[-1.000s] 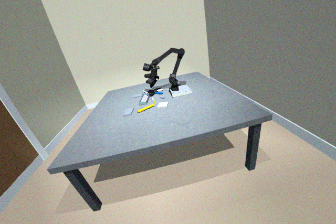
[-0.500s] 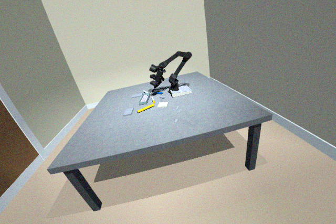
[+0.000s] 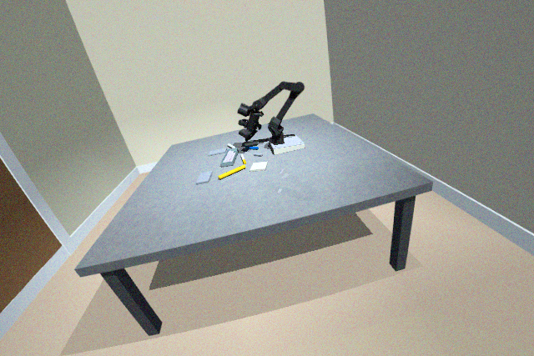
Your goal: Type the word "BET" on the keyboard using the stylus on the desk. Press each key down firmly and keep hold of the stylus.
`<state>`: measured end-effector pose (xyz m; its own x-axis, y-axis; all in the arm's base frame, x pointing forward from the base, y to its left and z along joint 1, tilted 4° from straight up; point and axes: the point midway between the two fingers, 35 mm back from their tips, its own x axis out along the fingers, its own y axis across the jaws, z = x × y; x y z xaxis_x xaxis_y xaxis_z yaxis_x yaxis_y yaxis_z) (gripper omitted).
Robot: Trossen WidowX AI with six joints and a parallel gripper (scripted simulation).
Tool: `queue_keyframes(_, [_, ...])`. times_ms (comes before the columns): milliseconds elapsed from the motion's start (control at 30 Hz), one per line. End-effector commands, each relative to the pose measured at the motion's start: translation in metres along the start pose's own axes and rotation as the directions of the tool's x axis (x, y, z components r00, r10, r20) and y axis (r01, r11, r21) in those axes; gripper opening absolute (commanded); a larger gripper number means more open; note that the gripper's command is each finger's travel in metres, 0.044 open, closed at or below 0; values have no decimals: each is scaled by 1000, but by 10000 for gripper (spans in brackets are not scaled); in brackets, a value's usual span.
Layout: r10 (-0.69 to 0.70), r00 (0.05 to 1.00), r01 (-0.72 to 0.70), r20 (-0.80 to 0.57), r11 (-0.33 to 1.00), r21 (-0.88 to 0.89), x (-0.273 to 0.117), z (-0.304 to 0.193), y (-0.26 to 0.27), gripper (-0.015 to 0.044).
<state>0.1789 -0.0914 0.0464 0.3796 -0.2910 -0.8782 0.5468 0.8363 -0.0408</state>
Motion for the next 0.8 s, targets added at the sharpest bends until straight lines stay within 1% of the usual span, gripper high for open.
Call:
queue_keyframes(0, [-7, 1000, 7, -6, 1000, -4, 3, -4, -1, 150])
queue_keyframes(767, [-7, 1000, 7, -6, 1000, -4, 10, -7, -1, 150])
